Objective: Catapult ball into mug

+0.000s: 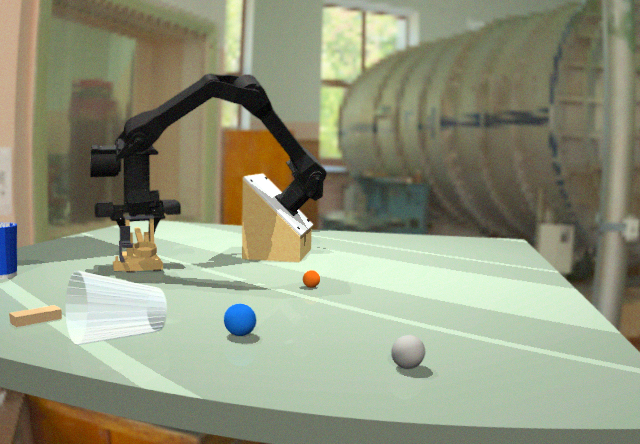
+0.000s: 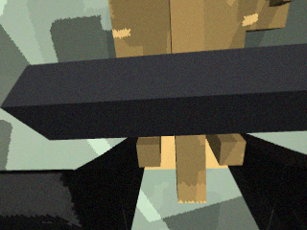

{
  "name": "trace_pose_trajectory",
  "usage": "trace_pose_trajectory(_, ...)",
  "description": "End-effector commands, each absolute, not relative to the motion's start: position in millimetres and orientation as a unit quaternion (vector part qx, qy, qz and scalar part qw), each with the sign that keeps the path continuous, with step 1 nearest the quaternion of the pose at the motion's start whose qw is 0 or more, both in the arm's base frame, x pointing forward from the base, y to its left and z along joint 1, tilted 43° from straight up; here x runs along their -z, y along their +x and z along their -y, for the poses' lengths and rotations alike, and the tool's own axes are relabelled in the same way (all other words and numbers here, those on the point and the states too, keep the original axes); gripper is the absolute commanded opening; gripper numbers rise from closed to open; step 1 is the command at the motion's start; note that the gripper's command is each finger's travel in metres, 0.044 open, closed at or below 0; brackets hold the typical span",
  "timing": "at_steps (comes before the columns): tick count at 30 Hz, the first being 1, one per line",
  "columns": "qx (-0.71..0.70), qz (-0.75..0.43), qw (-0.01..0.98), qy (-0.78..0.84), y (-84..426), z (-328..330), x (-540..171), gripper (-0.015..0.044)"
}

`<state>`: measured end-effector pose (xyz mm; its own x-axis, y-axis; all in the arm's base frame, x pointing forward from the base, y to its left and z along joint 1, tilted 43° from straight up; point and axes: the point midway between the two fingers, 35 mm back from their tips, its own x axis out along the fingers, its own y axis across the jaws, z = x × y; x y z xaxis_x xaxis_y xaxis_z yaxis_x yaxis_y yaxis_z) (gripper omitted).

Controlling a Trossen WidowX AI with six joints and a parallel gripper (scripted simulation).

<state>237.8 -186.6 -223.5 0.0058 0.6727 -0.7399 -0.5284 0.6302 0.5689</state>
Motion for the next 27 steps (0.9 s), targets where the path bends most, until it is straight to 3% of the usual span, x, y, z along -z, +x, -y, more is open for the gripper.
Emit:
trace_pose_trajectory(1,-0.426,-0.563,0.706,0.063,238,187,223,0.0053)
trace_pose_trajectory(16,-0.425,-0.563,0.706,0.063,239,204,207,0.0440)
trace_pose_trajectory(21,-0.425,-0.564,0.705,0.064,234,251,149,0.0440)
trace_pose_trajectory(27,-0.420,-0.564,0.708,0.064,236,247,158,0.0440)
